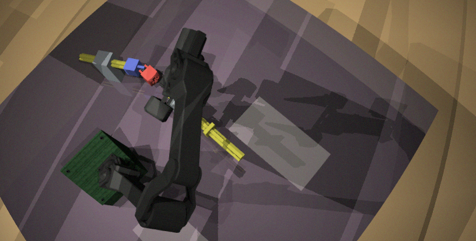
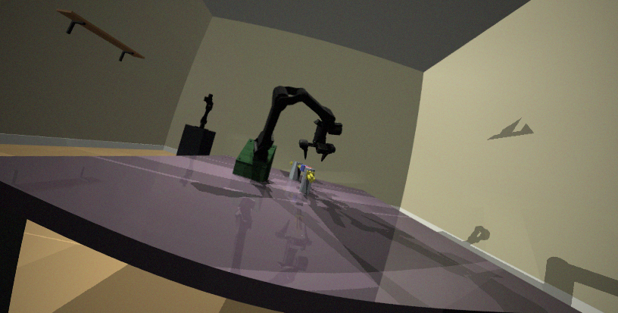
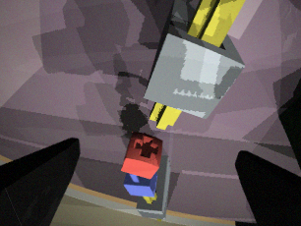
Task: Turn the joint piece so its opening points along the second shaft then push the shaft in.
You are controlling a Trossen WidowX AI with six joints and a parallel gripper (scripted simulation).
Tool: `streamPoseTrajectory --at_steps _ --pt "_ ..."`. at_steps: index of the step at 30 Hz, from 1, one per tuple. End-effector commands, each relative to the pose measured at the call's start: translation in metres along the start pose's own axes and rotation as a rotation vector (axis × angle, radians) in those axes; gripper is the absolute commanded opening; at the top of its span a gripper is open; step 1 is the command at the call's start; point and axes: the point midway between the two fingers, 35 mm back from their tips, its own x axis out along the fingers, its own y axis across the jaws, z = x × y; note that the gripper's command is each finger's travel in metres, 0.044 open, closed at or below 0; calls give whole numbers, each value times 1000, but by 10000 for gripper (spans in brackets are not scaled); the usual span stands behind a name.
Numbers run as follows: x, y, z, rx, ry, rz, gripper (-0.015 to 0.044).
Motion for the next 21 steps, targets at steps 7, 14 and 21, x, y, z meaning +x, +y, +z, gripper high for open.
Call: streamPoseTrajectory --at_steps 7,14,21 --pt "-18 -3 41 -301 -100 -28 440" --pt "-32 -8 69 -515 -162 -71 440" --pt "-46 -16 97 -728 -216 -135 440"
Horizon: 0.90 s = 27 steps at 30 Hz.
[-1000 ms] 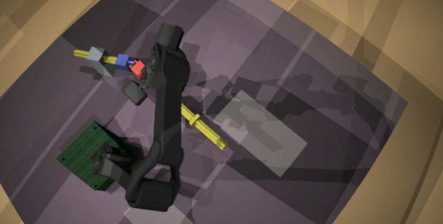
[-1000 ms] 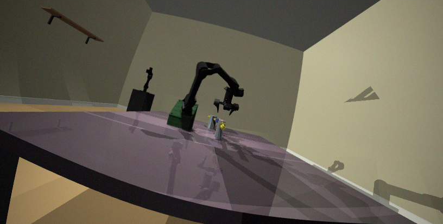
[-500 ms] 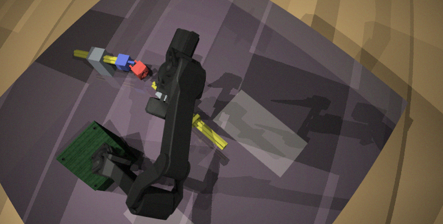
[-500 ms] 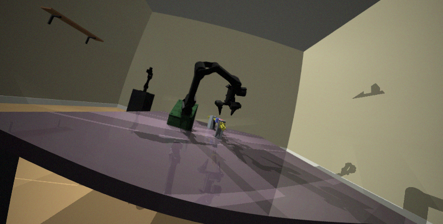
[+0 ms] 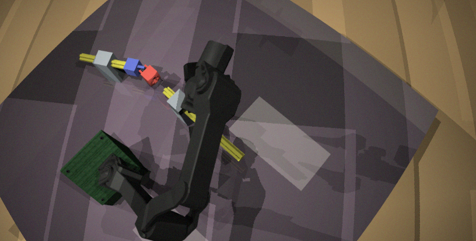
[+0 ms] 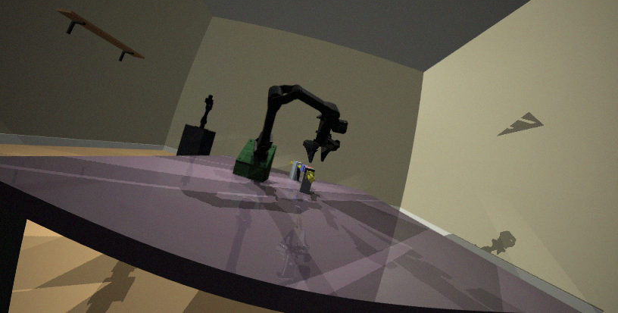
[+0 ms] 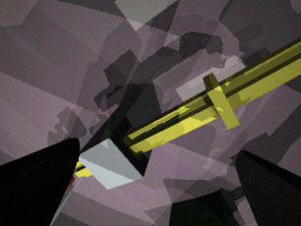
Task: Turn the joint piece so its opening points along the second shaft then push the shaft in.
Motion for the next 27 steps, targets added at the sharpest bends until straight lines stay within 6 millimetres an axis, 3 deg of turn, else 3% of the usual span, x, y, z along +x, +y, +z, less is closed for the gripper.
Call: streamPoseTrajectory --at_steps 1,19,27 --pt "-4 -15 12 -124 -25 -39 440" --pt "-27 -84 54 -682 -55 -238 440" --pt "-27 -87 56 -680 -57 -244 440"
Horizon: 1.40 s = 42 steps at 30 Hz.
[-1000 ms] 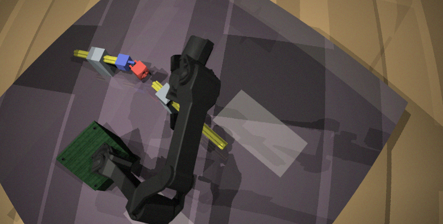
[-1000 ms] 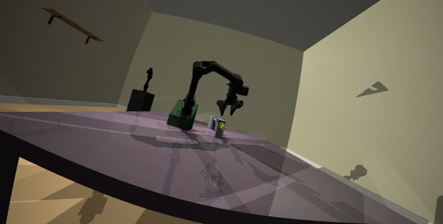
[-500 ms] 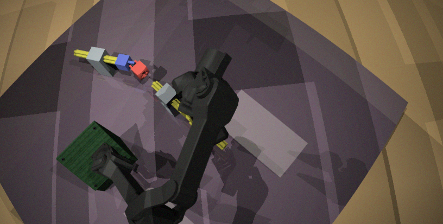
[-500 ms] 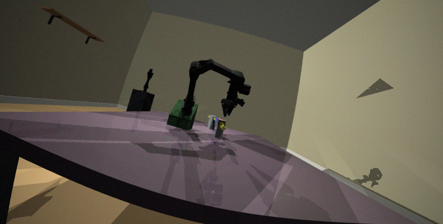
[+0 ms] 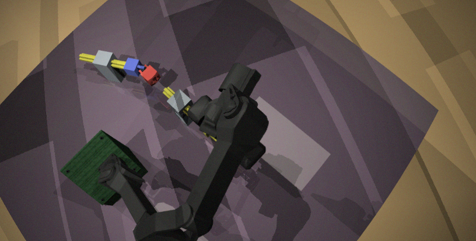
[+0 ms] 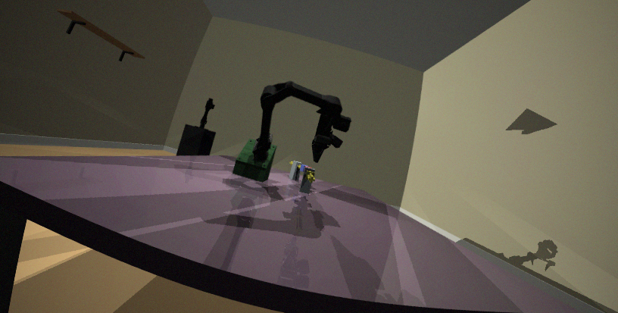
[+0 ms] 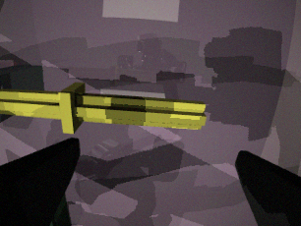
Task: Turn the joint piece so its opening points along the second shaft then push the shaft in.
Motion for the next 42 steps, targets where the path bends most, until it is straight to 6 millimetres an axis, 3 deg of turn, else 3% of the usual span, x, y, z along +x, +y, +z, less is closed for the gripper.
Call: streamPoseTrajectory --at_steps 1,42 --pt "2 -2 -1 34 0 -5 440" --pt "67 -4 -1 1434 -38 30 440"
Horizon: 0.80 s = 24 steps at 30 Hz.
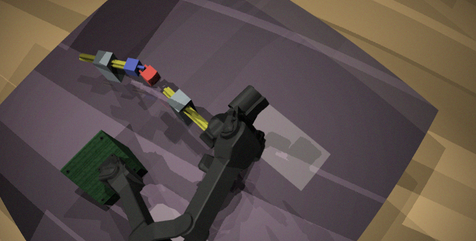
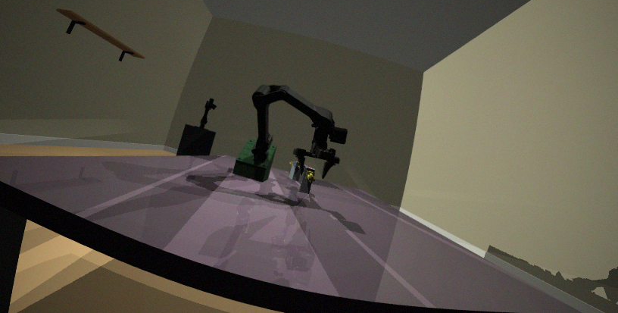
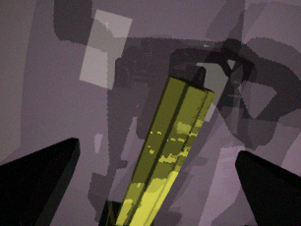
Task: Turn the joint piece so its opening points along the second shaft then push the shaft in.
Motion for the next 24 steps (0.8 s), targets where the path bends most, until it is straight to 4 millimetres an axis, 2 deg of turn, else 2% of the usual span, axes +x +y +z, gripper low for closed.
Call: streamPoseTrajectory --at_steps 1,5,11,24 --pt "7 -2 1 140 -7 0 440" --pt "11 -3 1 225 -10 3 440" --pt "12 -3 1 225 -10 3 440" --pt "33 -3 1 225 -10 3 440"
